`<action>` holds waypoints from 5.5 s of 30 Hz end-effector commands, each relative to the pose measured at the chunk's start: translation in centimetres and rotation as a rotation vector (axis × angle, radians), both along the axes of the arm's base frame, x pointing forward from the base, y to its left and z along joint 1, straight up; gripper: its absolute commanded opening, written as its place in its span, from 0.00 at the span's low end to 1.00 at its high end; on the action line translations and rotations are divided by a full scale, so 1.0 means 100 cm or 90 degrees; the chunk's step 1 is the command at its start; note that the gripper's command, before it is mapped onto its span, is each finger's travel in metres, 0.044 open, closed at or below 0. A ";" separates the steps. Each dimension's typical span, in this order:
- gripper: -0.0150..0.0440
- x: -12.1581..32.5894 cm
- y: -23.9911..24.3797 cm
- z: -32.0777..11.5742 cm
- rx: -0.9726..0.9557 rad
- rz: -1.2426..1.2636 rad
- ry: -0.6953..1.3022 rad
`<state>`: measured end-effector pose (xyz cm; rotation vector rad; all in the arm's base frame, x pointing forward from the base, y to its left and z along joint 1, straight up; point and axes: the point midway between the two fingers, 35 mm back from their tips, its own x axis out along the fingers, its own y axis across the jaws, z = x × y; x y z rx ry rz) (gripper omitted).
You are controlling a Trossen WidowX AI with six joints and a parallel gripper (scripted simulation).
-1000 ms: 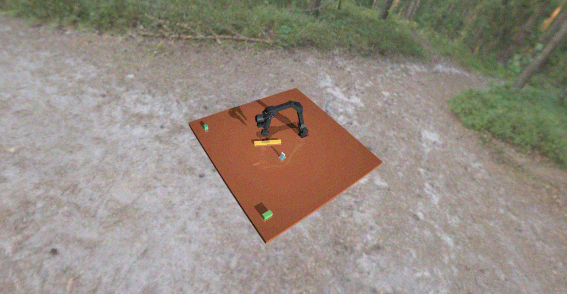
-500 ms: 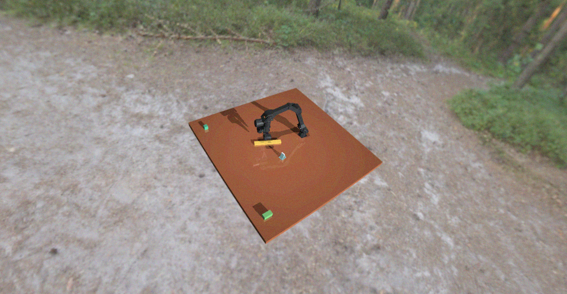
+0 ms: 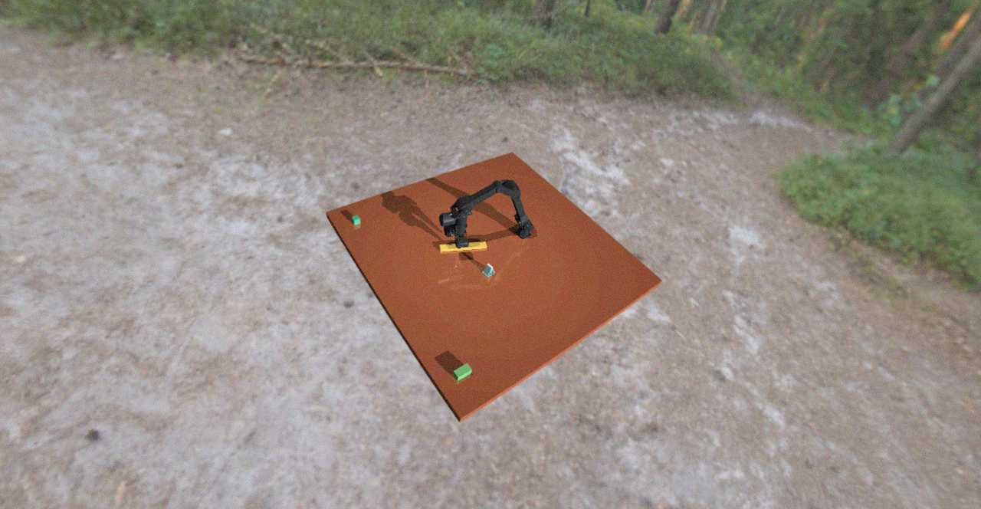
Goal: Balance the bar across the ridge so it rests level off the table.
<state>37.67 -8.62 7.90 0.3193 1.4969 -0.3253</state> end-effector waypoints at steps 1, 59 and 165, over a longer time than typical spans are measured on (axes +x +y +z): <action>0.79 -0.002 0.001 -0.008 0.003 0.003 0.006; 0.25 0.002 0.000 0.015 0.002 0.001 0.005; 0.25 -0.017 0.217 0.046 0.002 0.362 0.007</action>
